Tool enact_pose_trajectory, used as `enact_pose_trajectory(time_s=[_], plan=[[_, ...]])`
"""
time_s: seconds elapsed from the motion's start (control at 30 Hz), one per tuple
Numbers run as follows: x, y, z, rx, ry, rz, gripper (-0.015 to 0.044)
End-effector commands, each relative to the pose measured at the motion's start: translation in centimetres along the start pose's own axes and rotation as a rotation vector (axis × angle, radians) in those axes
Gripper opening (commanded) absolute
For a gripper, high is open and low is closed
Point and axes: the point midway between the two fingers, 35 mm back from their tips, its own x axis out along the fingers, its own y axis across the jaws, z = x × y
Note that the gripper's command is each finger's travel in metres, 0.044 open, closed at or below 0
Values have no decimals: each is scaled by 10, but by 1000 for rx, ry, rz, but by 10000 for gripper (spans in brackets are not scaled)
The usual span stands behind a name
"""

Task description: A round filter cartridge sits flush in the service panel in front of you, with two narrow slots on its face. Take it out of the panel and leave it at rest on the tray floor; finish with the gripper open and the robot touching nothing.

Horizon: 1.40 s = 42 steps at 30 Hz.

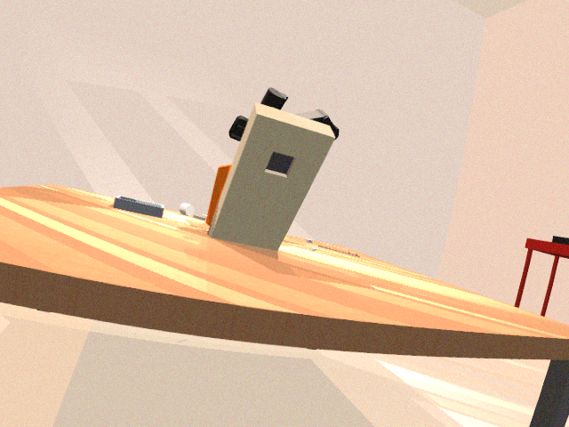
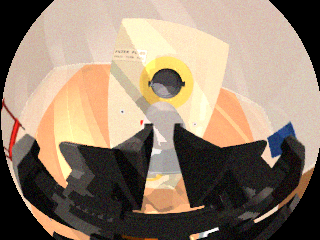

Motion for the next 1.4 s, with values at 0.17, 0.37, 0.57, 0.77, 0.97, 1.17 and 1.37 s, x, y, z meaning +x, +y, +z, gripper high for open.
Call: enact_pose_trajectory(time_s=[0.17, 0.37, 0.57, 0.77, 0.97, 1.17, 1.37], plan=[[1, 6, -29, 9, 1, -5, 0], [2, 6, -26, 4, 2, 2, 105], [2, 6, -26, 4, 2, 2, 109], [1, 4, -24, 9, 1, -5, 109], [-6, -6, 38, 8, 1, -6, 109], [-11, -9, 51, 6, 1, -7, 162], [-48, -18, 102, 0, -5, -14, 319]])
